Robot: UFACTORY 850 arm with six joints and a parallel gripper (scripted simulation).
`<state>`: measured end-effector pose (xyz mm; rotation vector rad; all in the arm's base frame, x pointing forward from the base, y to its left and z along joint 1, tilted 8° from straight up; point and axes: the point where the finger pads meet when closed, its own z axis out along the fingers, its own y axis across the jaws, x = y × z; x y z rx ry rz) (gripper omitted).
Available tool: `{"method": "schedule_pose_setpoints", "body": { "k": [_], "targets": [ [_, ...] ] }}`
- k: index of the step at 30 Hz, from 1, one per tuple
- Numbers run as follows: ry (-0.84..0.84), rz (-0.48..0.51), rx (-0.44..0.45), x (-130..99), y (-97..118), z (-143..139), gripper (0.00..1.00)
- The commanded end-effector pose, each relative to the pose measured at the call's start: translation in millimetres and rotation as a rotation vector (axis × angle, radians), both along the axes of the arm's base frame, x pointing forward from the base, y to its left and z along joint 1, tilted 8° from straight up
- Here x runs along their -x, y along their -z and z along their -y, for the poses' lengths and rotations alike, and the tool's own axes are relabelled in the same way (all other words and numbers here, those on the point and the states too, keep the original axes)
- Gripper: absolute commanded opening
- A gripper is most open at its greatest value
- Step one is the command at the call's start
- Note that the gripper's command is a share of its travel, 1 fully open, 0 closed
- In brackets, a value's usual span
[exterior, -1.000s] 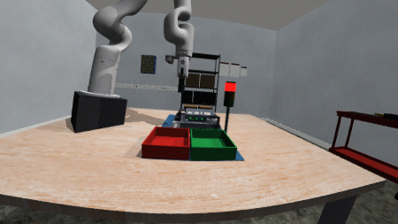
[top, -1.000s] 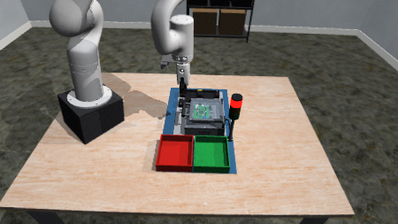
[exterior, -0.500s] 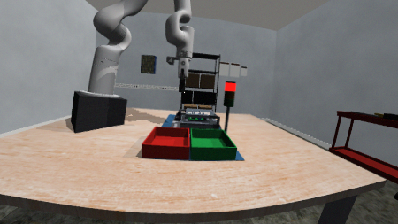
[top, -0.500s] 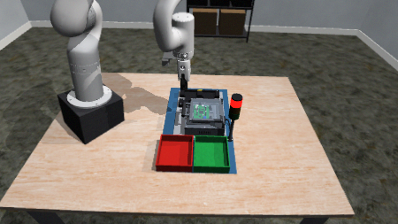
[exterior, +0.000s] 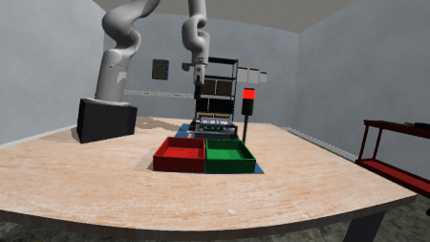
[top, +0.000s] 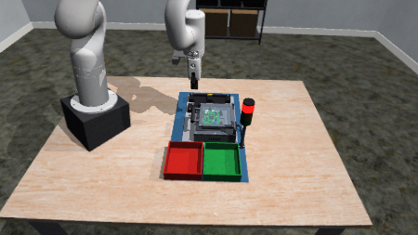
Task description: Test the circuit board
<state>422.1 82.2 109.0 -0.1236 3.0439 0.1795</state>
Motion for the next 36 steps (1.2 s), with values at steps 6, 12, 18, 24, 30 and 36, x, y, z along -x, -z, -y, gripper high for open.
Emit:
{"method": "schedule_pose_setpoints", "body": {
  "k": [6,12,18,24,30,36],
  "targets": [
    [0.001,-0.001,0.003,-1,3,-2,0.00],
    [0.001,-0.001,0.003,-2,18,-4,0.00],
    [0.001,-0.001,0.003,-4,37,-6,0.00],
    [0.001,-0.001,0.003,-5,48,-8,0.00],
    [0.001,-0.001,0.003,-6,61,-9,0.00],
    [0.001,-0.001,0.003,-7,67,-10,0.00]
  ]
}}
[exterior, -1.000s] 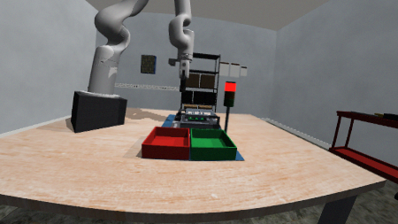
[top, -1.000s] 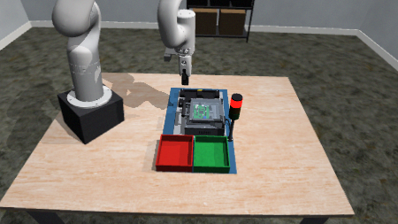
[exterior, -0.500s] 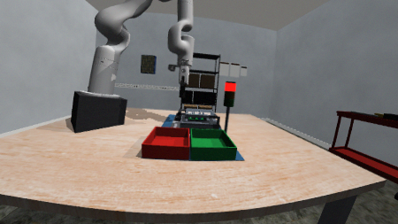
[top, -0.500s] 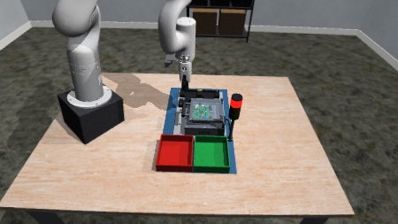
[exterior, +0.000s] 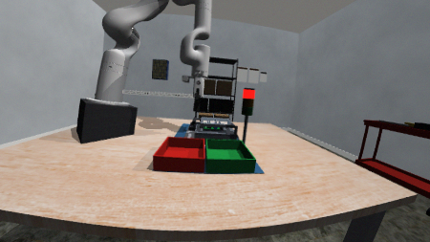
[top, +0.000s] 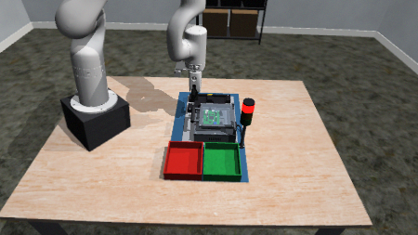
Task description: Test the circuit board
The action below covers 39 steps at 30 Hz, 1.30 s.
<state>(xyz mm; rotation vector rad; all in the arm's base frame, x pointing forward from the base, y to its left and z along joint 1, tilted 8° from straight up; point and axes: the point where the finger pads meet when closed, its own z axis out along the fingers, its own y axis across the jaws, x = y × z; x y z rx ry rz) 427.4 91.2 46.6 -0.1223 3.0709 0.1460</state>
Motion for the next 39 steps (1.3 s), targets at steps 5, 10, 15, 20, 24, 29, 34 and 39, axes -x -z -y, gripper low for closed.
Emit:
{"method": "schedule_pose_setpoints", "body": {
  "k": [5,10,15,20,24,29,34,39],
  "targets": [
    [0.000,0.023,-0.021,-1,6,-1,0.00],
    [0.000,0.023,-0.021,-1,6,-1,0.00],
    [0.000,0.023,-0.021,-1,6,-1,0.00],
    [0.000,0.023,-0.021,-2,8,-1,0.00],
    [0.000,0.023,-0.021,-2,14,-2,0.00],
    [0.000,0.023,-0.021,-4,25,-3,0.00],
    [0.000,0.023,-0.021,-4,31,-4,0.00],
    [0.000,0.023,-0.021,-4,32,-4,0.00]
  ]
}}
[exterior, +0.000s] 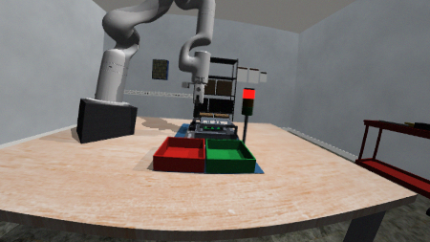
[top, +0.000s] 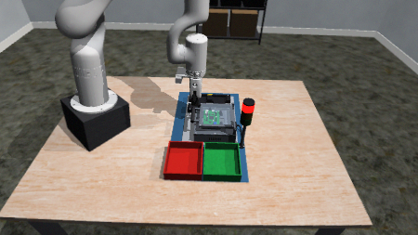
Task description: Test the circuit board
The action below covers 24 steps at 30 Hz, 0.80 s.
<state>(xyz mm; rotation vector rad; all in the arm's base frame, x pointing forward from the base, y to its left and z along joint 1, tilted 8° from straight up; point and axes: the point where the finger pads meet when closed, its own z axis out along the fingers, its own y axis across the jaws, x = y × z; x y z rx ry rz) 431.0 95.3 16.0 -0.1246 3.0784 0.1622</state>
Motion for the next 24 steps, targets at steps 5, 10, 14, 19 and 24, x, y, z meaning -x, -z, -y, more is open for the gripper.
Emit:
{"method": "schedule_pose_setpoints", "body": {
  "k": [5,10,14,19,24],
  "targets": [
    [0.002,0.032,-0.011,-0.8,1.4,-0.3,0.00],
    [0.002,0.032,-0.011,-0.9,2.5,-0.4,0.00],
    [0.002,0.032,-0.011,-0.9,2.6,-0.5,0.00],
    [0.002,0.032,-0.011,-0.9,2.6,-0.5,0.00],
    [0.002,0.032,-0.011,-1.0,3.7,-0.6,0.00]
  ]
}}
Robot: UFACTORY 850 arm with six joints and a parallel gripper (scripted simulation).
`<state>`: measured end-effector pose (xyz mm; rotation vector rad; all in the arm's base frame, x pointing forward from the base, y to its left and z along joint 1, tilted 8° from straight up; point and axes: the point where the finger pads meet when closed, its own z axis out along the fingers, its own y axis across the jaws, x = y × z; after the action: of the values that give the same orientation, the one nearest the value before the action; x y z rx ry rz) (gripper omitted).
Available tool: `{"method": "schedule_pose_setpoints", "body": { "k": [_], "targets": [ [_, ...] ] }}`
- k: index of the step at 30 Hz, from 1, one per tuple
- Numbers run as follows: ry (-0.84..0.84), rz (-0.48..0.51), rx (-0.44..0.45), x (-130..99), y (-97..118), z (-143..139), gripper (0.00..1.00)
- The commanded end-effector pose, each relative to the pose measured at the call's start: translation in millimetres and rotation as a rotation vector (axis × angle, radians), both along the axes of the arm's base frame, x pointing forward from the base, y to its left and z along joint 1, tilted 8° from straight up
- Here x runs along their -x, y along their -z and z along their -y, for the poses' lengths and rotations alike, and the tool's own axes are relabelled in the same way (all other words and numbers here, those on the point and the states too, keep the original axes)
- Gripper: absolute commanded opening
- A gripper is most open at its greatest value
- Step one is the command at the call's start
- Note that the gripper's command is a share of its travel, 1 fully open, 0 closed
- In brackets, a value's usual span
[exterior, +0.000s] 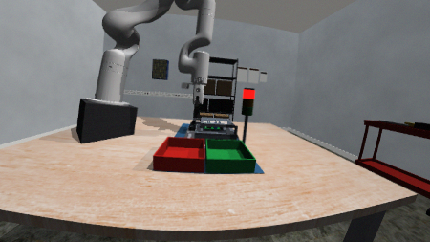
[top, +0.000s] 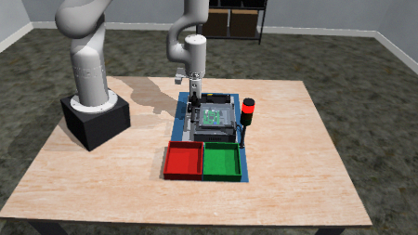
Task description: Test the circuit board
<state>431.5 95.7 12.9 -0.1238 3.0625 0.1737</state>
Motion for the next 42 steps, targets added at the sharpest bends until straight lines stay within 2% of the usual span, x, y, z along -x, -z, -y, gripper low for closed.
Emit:
{"method": "schedule_pose_setpoints", "body": {
  "k": [1,42],
  "targets": [
    [0.001,0.017,-0.002,-0.5,0.6,-0.2,0.00],
    [0.001,0.017,-0.002,-0.4,-0.5,0.0,0.00]
  ]
}}
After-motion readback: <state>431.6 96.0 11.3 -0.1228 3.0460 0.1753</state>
